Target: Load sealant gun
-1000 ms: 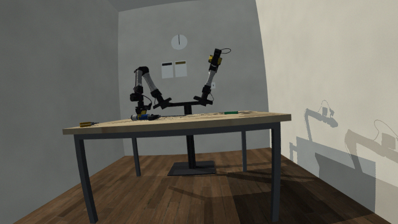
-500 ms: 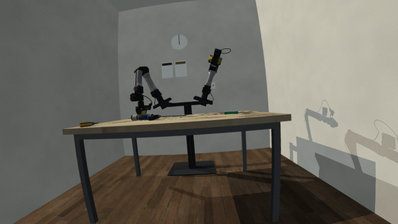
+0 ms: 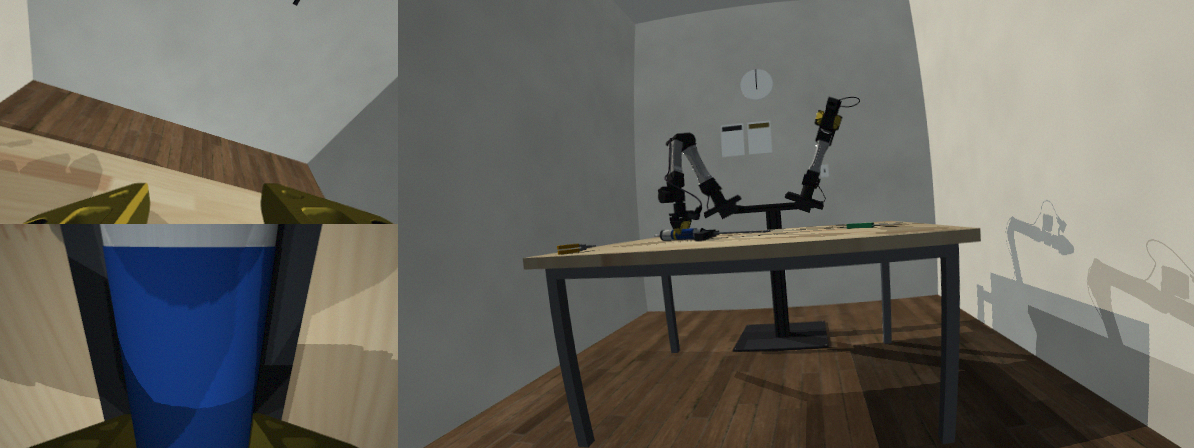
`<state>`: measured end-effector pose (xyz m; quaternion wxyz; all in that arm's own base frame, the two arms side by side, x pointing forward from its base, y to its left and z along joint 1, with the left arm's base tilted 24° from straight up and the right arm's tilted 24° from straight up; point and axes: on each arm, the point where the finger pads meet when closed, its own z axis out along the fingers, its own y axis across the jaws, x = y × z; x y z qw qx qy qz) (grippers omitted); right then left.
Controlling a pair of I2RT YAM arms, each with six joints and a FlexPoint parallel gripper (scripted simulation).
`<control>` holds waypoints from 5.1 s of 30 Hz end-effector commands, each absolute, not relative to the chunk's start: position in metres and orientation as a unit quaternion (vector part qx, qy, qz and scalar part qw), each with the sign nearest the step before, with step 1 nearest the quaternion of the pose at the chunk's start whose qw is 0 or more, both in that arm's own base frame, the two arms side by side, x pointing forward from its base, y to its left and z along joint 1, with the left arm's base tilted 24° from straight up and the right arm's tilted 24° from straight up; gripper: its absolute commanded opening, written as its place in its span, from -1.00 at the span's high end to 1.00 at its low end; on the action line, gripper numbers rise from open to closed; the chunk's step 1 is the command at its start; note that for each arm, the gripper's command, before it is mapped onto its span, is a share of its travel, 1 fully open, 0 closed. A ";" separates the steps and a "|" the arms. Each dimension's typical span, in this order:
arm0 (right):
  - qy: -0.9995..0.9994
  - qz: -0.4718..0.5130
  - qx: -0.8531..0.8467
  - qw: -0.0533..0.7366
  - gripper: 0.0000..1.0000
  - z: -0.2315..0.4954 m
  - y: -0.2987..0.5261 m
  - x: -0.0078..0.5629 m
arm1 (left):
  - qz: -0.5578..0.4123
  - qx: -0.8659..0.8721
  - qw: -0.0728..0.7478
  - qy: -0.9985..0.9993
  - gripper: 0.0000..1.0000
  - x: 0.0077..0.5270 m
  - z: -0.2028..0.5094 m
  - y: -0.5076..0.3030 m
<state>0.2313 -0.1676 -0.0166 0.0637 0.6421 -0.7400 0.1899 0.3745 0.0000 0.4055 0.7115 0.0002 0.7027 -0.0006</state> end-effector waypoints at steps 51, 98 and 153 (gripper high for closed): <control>-0.740 0.178 0.646 0.066 -0.48 -0.023 -0.163 0.227 | -0.006 0.004 0.728 0.685 -0.06 0.375 0.426 -0.006; -0.745 0.175 0.639 0.078 -0.48 0.050 -0.137 0.208 | -0.006 0.004 0.728 0.685 -0.06 0.375 0.426 -0.006; -0.835 0.307 0.423 -0.172 -0.48 0.137 -0.120 0.312 | -0.005 0.004 0.725 0.689 -0.06 0.374 0.424 -0.006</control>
